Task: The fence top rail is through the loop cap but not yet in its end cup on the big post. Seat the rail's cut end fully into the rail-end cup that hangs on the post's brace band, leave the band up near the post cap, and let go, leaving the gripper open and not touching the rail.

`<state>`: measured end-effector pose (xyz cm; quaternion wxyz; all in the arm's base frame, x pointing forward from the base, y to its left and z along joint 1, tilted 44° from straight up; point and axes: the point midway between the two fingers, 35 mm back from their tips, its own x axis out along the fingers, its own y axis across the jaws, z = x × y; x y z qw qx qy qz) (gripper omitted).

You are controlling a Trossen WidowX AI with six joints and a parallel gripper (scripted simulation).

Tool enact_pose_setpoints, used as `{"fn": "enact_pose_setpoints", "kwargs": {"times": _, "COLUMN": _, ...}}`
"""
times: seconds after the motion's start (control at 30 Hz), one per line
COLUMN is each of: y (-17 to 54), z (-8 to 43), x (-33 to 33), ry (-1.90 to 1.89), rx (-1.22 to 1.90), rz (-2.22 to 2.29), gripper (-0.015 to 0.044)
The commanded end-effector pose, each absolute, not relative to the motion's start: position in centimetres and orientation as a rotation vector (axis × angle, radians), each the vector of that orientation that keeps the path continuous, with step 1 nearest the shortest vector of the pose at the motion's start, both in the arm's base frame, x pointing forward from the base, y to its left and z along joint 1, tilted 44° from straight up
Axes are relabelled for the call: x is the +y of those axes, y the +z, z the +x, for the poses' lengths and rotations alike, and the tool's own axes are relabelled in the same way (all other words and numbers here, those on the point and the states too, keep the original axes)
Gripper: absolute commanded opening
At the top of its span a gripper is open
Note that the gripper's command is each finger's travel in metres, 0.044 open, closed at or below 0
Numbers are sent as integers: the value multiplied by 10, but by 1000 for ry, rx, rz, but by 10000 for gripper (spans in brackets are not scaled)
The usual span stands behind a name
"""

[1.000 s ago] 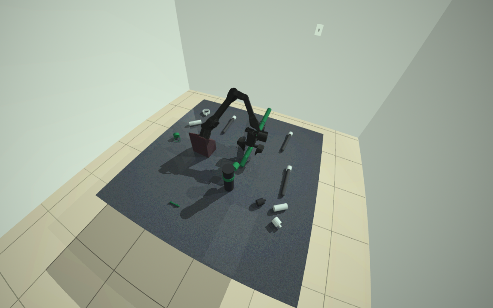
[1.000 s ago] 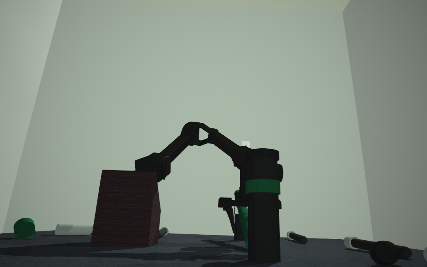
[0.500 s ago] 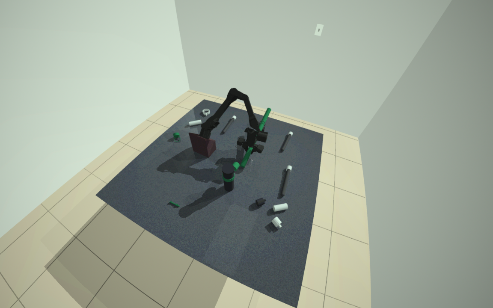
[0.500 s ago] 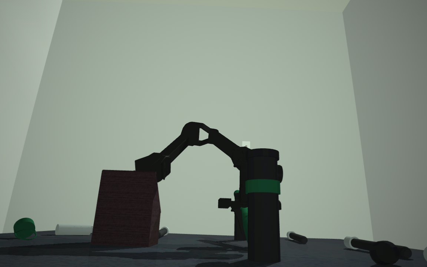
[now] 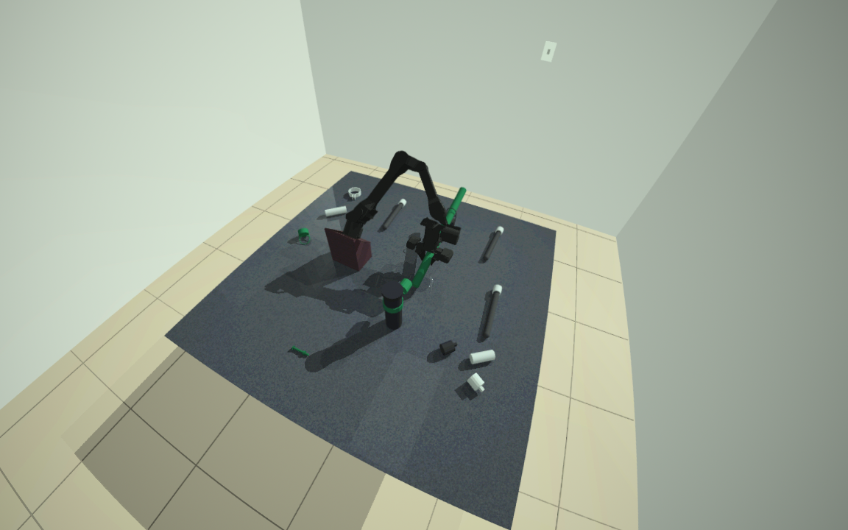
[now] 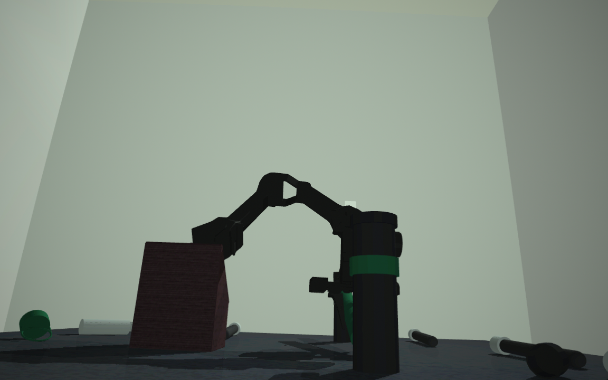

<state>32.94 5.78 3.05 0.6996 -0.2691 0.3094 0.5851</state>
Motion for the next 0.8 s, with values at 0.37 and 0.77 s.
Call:
{"fn": "enact_pose_setpoints", "kwargs": {"times": 0.37, "y": 46, "z": 315, "x": -22, "ry": 1224, "rx": 898, "rz": -770, "gripper": 0}}
{"fn": "enact_pose_setpoints", "kwargs": {"times": 0.77, "y": 44, "z": 314, "x": -14, "ry": 1236, "rx": 889, "rz": -753, "gripper": 0}}
